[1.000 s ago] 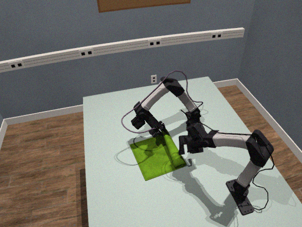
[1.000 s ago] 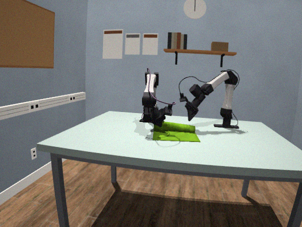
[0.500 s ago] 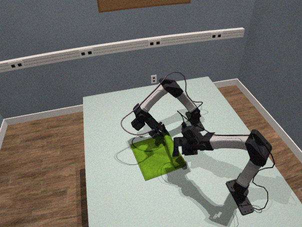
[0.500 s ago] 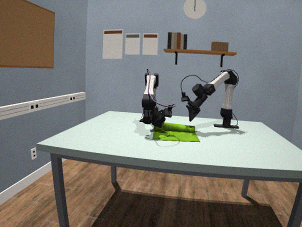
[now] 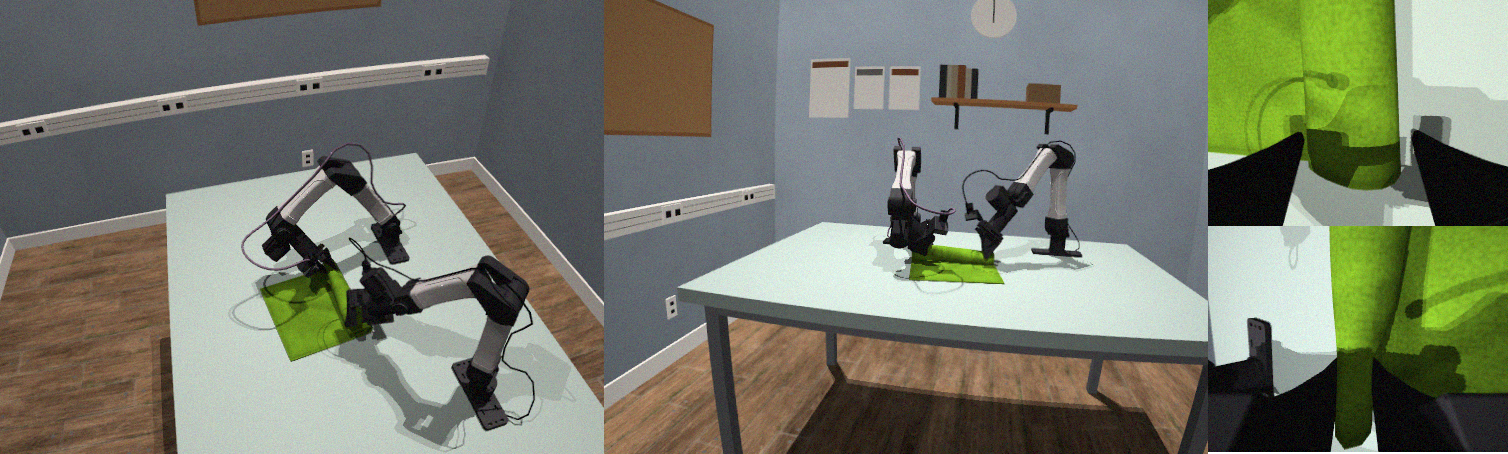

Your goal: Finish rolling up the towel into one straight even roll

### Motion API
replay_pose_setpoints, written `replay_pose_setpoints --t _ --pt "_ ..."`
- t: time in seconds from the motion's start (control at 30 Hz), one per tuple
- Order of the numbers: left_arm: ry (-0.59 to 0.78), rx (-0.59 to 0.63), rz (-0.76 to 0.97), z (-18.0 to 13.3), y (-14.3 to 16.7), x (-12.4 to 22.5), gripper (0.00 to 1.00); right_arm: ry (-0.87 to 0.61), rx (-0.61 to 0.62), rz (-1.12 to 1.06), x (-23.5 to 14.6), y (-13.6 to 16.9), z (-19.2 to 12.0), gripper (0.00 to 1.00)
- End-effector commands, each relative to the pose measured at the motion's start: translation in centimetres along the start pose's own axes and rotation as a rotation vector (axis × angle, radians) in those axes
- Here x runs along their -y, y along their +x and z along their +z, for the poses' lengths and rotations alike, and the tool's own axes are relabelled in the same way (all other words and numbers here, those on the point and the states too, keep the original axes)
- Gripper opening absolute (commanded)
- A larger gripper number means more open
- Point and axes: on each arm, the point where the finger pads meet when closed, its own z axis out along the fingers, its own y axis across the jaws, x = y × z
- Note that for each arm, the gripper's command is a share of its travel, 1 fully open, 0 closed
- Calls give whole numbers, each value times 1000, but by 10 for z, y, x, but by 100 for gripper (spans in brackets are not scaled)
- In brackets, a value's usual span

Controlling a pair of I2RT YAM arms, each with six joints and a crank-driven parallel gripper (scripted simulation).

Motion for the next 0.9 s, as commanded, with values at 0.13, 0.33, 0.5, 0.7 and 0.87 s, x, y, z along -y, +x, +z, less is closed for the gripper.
replay_pose_setpoints --t 0.13,0.33,0.5,0.7,0.87 --pt "-33 57 25 9 -21 -17 98 -16 -23 -9 -2 -1 -1 26" --pt "-33 57 25 9 -24 -19 81 -16 -23 -9 -2 -1 -1 26" --pt "-33 57 25 9 -24 -19 64 -16 -23 -9 -2 -1 -1 26" --pt "-33 57 25 9 -24 -19 43 -16 -23 -9 -2 -1 -1 26" --pt "-33 57 25 9 -24 -19 28 -16 -23 -9 -2 -1 -1 26"
